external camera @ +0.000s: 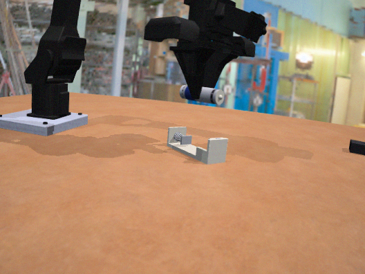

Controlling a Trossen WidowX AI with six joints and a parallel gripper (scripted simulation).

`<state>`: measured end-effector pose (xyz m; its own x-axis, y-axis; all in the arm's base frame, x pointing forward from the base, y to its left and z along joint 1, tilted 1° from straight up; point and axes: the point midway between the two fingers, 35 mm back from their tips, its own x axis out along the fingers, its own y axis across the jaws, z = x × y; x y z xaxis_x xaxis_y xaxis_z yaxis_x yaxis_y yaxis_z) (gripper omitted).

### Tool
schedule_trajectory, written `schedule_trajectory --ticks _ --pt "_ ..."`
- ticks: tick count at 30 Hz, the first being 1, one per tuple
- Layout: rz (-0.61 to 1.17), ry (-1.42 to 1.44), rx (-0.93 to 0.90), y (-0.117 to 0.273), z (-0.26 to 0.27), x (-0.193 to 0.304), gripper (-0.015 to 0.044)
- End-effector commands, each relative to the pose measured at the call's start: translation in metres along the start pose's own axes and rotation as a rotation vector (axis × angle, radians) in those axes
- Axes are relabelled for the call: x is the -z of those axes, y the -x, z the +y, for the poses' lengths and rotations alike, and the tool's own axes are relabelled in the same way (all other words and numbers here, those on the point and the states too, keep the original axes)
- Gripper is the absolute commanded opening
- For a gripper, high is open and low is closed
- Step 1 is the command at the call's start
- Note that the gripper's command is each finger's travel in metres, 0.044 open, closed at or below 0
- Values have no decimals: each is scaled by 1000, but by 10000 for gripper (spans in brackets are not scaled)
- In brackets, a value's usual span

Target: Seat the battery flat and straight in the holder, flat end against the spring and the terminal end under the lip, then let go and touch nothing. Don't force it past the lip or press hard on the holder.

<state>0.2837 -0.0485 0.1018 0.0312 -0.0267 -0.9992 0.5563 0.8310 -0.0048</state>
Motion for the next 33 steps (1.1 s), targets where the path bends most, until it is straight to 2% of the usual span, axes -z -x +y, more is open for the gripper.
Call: schedule_trajectory --ticks 1,13,33 --pt "0 -244 2 4 -15 -12 66" --pt "-7 -233 0 2 -14 -11 66" --pt "-249 -226 24 -36 -15 -16 66"
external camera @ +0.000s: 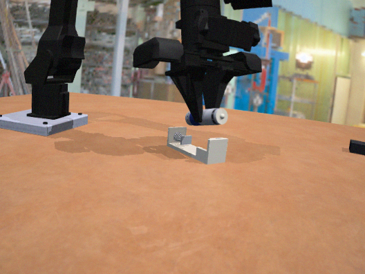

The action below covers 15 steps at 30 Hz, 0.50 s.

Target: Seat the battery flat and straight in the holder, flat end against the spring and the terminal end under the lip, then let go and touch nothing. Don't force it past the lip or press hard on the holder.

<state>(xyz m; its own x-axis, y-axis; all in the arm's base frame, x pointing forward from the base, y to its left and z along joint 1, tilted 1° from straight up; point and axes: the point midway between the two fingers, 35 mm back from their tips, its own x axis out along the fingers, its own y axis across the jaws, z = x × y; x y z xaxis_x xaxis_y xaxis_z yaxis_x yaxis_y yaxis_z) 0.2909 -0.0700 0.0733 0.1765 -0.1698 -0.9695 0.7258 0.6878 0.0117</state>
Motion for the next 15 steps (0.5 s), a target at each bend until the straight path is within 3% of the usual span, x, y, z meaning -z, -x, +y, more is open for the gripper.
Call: schedule_trajectory --ticks 1,15 --pt "-49 -3 3 -7 -1 2 66" --pt "-113 1 5 -12 -1 5 66"
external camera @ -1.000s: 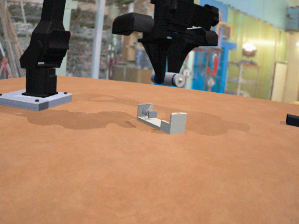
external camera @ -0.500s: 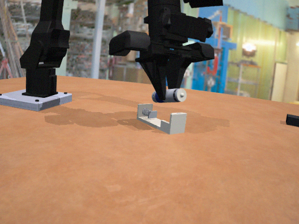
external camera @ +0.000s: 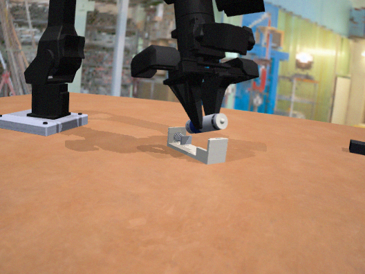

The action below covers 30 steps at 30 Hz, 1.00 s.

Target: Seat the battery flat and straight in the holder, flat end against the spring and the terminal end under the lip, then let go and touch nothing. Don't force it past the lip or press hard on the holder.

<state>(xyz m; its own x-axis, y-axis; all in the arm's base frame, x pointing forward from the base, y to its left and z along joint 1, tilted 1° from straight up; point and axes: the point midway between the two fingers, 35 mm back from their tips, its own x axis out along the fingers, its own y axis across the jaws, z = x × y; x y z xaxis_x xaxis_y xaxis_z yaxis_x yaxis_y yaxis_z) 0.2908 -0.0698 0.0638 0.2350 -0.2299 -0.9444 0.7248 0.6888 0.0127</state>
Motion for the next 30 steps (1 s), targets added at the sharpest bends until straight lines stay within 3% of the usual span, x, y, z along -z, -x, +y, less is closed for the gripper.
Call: schedule_trajectory --ticks 1,30 --pt "-33 0 6 -3 -1 3 66" --pt "-222 -3 4 -12 -1 14 66"
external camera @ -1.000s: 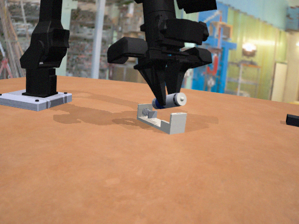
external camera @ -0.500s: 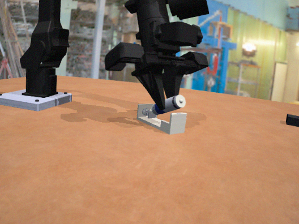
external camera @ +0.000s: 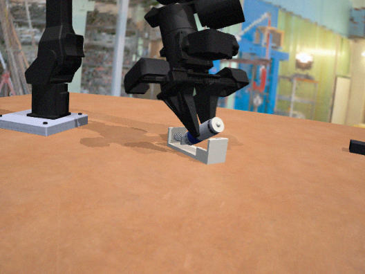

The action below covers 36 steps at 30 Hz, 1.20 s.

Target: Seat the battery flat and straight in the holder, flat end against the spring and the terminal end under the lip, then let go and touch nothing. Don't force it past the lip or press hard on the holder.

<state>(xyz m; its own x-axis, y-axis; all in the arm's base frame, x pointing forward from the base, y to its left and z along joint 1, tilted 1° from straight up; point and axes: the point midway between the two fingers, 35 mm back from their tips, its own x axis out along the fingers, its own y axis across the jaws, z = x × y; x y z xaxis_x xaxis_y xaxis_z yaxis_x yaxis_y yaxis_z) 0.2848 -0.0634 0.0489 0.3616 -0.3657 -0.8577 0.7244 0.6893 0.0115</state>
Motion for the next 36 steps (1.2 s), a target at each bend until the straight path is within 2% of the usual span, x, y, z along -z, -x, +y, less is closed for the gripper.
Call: schedule_trajectory --ticks 1,28,36 --pt "-17 -4 4 0 -1 2 66" --pt "-9 -4 -15 8 -2 22 66" --pt "45 5 -6 5 -1 21 66"
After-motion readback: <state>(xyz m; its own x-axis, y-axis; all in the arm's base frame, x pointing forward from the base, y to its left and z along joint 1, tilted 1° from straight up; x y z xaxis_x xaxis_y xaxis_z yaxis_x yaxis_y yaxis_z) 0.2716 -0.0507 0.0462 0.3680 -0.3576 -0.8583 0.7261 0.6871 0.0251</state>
